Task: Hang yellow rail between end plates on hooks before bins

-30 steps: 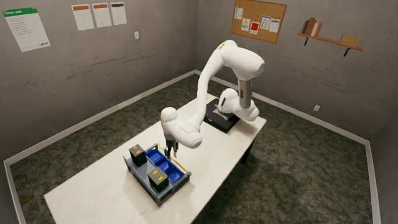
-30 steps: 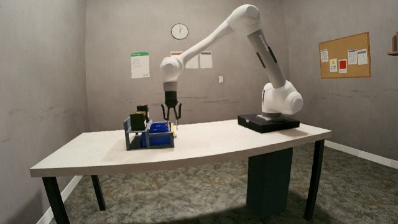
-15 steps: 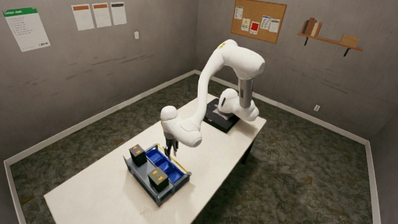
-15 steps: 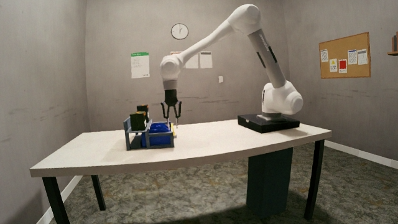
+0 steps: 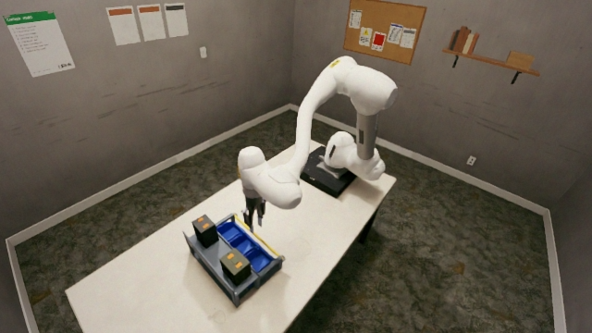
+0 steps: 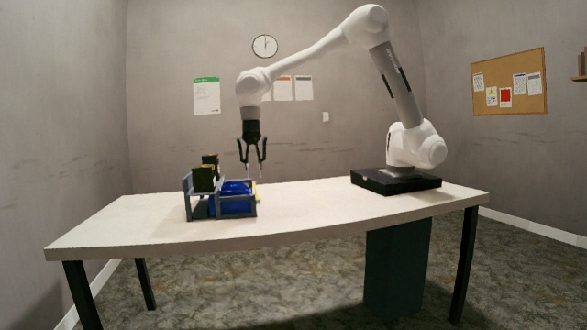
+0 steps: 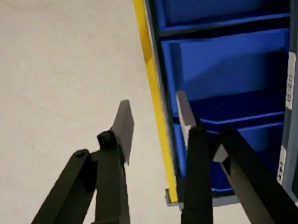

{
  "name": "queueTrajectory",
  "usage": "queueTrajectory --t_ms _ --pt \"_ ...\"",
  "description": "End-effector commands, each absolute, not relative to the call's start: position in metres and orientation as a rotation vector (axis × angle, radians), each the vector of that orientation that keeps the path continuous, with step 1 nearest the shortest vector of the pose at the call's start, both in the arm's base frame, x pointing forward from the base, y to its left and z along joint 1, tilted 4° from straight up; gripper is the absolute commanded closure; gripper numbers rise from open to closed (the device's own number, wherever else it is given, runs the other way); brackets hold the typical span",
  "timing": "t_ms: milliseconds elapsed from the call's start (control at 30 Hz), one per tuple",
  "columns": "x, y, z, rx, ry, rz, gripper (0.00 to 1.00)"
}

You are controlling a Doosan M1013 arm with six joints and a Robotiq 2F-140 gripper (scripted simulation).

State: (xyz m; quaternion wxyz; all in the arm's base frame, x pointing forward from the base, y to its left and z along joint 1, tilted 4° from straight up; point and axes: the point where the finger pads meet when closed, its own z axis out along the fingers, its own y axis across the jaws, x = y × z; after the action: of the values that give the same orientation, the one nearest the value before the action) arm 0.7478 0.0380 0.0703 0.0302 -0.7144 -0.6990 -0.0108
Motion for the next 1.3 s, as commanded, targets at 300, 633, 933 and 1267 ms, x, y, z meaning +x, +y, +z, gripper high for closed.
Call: queueTrajectory --t_ms 300,633,933,1267 --pt "0.749 0.036 0.110 -2.202 -2.155 -0.034 0.63" --pt "0.749 0.036 0.102 -2.202 -2.155 -0.034 0.63" --pt "0.749 0.036 0.100 -2.202 -2.155 -0.034 0.63" --pt "0.748 0.037 0.095 -2.202 -2.155 -0.034 0.63"
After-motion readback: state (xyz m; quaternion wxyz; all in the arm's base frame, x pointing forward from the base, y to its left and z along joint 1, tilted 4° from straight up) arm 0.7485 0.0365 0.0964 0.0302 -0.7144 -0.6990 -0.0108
